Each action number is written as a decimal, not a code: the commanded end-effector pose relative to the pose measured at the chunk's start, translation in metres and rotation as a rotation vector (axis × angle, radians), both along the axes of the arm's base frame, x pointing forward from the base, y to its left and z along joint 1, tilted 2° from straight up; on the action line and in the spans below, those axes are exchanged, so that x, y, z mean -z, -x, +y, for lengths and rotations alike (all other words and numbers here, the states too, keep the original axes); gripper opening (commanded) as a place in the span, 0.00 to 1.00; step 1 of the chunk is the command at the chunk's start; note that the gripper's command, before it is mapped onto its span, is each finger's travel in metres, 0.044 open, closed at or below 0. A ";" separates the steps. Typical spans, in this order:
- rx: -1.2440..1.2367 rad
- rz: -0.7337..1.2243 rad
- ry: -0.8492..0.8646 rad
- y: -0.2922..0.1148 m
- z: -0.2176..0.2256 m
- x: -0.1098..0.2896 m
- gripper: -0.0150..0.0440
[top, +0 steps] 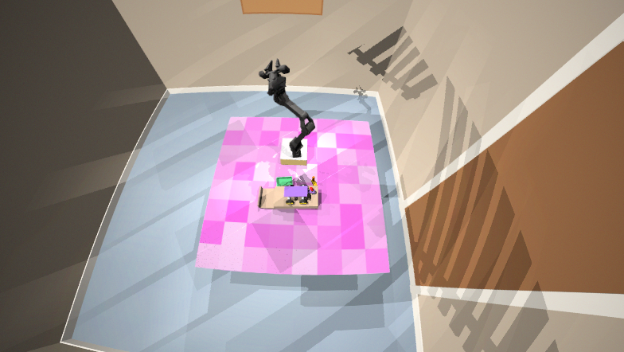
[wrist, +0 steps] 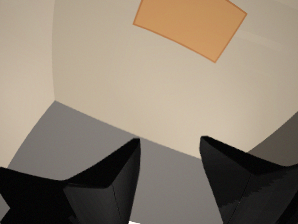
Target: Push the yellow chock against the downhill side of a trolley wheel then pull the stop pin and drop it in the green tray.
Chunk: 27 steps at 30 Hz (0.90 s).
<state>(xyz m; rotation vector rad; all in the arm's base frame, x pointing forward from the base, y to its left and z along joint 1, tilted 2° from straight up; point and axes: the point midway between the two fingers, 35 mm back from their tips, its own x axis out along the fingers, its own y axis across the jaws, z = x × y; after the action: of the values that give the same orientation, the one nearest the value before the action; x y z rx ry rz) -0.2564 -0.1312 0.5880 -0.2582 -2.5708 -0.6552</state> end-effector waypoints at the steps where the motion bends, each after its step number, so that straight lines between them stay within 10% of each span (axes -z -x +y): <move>1: -0.135 -0.037 -0.108 -0.010 -0.047 0.016 0.58; 27: -0.866 -0.003 -0.722 -0.191 -0.232 0.117 0.58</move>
<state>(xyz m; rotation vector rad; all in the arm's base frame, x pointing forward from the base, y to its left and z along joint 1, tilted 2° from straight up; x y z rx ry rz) -0.1010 -0.3468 0.4894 0.8758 -2.0896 -1.0805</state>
